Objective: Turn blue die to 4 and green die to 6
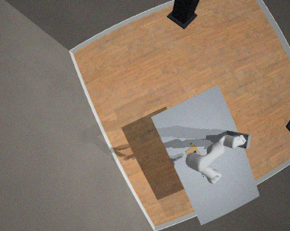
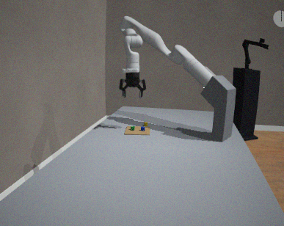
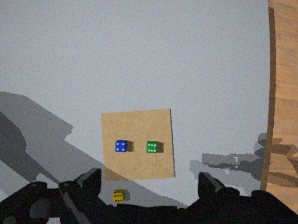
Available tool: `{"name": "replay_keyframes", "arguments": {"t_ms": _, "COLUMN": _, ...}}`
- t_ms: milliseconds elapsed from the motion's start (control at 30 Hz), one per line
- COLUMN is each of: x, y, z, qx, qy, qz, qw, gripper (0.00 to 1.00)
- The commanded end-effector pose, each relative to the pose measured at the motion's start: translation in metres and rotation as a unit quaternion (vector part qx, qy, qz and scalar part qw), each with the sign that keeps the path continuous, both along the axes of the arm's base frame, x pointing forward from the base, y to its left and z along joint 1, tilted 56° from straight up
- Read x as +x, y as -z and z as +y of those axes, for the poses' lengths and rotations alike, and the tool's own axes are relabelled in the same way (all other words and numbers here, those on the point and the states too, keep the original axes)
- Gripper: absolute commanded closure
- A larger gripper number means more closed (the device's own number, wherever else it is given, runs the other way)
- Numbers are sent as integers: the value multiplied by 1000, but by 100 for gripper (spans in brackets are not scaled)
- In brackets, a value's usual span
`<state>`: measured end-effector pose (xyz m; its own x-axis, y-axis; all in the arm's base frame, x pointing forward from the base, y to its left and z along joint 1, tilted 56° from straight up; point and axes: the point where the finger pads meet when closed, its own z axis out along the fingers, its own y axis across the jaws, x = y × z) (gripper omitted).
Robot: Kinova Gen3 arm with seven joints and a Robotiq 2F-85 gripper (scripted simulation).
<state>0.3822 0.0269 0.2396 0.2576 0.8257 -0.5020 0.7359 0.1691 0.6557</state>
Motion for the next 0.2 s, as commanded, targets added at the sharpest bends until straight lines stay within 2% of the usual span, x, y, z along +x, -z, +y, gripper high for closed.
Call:
{"name": "replay_keyframes", "arguments": {"t_ms": 0, "x": 0, "y": 0, "z": 1, "qx": 0, "qy": -1, "qz": 0, "qw": 1000, "gripper": 0}}
{"name": "replay_keyframes", "arguments": {"t_ms": 167, "x": 0, "y": 0, "z": 1, "qx": 0, "qy": -1, "qz": 0, "qw": 1000, "gripper": 0}}
